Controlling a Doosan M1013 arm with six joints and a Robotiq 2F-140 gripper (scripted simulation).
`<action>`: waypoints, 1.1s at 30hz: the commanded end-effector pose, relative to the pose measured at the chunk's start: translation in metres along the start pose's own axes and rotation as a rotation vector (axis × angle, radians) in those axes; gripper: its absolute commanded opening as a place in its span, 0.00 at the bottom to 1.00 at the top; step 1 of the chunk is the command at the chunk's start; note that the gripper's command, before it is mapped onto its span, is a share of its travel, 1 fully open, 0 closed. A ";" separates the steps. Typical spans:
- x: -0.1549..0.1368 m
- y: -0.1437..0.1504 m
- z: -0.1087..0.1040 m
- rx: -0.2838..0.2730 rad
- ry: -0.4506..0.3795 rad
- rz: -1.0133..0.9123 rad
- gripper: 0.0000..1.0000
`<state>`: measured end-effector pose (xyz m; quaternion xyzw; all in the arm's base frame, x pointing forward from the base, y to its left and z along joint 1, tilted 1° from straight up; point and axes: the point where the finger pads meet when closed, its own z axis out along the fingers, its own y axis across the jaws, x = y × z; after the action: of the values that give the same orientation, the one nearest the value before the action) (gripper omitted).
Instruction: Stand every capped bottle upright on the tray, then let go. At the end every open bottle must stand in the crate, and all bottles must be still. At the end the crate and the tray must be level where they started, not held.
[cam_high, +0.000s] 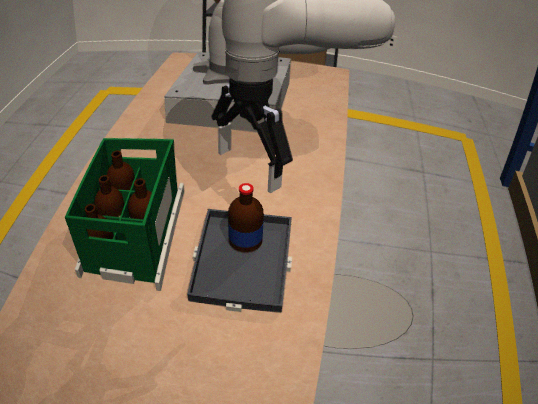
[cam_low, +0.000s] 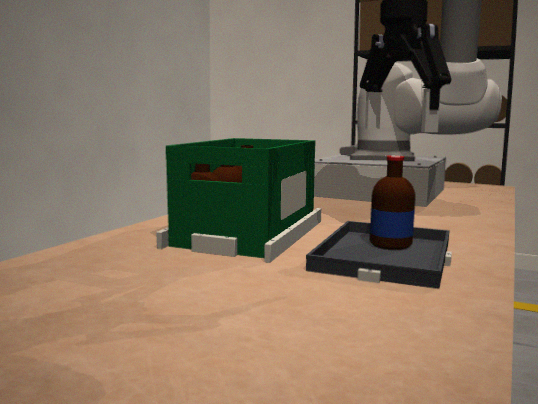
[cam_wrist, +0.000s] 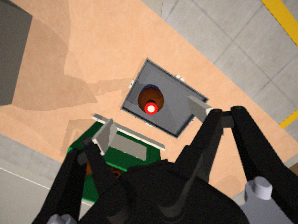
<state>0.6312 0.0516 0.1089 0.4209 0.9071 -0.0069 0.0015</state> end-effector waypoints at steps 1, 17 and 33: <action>0.000 0.000 -0.003 0.000 0.000 0.000 1.00; 0.000 0.000 -0.031 0.000 0.000 0.000 1.00; 0.000 0.000 -0.068 0.000 0.000 0.000 1.00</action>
<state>0.6314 0.0524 0.1725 0.4209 0.9071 -0.0069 0.0016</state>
